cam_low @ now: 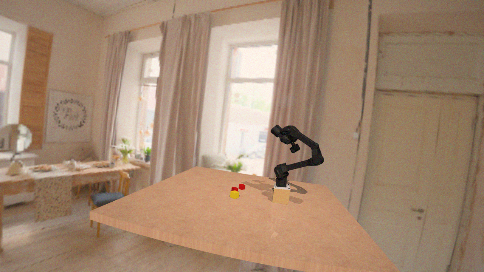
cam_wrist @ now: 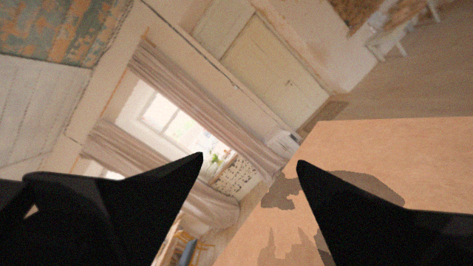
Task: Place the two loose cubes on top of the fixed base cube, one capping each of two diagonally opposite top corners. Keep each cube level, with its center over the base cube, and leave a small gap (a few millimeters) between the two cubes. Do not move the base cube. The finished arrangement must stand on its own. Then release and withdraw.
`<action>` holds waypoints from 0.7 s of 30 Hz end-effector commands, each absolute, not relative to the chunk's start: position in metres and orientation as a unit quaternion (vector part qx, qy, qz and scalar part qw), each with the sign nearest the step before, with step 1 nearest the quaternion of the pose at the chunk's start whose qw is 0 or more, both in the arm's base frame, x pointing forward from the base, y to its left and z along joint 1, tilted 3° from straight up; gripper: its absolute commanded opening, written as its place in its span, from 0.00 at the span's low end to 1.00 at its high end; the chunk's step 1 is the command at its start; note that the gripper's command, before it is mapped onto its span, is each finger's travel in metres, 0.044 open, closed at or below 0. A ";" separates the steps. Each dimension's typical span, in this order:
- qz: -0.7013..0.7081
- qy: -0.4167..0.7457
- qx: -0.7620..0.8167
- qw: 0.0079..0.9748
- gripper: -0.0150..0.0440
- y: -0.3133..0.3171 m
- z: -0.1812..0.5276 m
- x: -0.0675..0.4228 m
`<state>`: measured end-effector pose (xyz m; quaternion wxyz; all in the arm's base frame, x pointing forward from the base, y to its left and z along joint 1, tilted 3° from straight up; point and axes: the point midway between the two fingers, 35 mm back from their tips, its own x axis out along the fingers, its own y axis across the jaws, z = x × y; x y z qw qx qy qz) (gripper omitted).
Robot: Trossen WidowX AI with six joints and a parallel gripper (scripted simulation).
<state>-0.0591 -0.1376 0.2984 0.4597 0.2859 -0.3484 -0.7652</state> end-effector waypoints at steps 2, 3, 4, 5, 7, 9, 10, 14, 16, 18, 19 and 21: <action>-0.769 -0.336 0.285 0.463 0.84 -0.139 0.298 -0.057; -0.773 -0.322 0.283 0.467 0.80 -0.140 0.297 -0.054; -0.779 -0.301 0.281 0.473 0.75 -0.142 0.296 -0.049; -0.785 -0.273 0.278 0.481 0.71 -0.144 0.294 -0.044; -0.796 -0.212 0.271 0.498 0.70 -0.149 0.290 -0.032; -0.802 -0.150 0.262 0.515 0.70 -0.153 0.286 -0.019; -0.804 -0.119 0.258 0.523 0.70 -0.156 0.284 -0.013; -0.797 0.004 0.237 0.555 0.70 -0.163 0.273 0.012; -0.787 0.064 0.225 0.571 0.70 -0.166 0.268 0.025; -0.773 0.123 0.212 0.586 0.70 -0.169 0.261 0.038; -0.764 0.152 0.205 0.593 0.70 -0.171 0.258 0.044; -0.744 0.206 0.190 0.606 0.70 -0.173 0.252 0.056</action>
